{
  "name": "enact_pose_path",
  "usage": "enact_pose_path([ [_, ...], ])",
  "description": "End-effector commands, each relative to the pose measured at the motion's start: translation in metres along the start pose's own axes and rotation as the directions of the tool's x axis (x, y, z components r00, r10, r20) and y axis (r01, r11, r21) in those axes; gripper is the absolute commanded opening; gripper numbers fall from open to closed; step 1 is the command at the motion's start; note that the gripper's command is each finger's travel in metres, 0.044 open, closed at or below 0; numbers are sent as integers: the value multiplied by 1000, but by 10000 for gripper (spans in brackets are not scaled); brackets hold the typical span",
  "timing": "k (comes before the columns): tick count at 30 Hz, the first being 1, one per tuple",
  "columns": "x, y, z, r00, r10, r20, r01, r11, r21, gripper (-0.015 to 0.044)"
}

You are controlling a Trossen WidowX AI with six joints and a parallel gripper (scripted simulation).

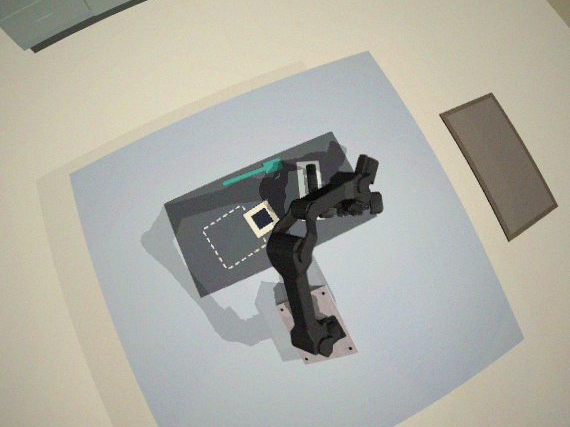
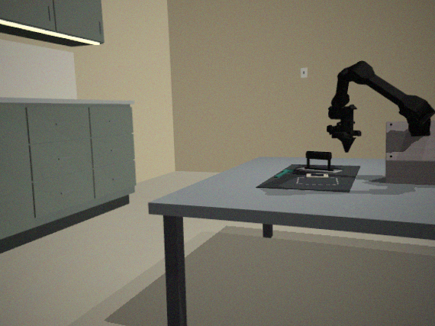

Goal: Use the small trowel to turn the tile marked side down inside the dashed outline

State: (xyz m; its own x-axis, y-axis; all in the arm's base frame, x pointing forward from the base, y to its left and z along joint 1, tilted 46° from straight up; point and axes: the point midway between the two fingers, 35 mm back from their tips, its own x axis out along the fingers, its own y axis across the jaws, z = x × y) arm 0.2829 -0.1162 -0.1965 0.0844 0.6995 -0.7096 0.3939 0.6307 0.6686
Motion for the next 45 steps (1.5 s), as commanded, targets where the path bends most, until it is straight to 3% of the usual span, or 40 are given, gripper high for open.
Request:
enact_pose_path([
  [1,0,0,0,1000,0,0,0,1000,0,0],
  [10,0,0,0,1000,0,0,0,1000,0,0],
  [16,-1,1,2,1000,0,0,0,1000,0,153],
  [21,-13,34,50,1000,-4,1,4,1000,-2,270],
  [27,-26,90,97,1000,-1,-2,1,1000,-6,270],
  [45,-10,92,99,1000,-1,-2,1,1000,-6,270],
])
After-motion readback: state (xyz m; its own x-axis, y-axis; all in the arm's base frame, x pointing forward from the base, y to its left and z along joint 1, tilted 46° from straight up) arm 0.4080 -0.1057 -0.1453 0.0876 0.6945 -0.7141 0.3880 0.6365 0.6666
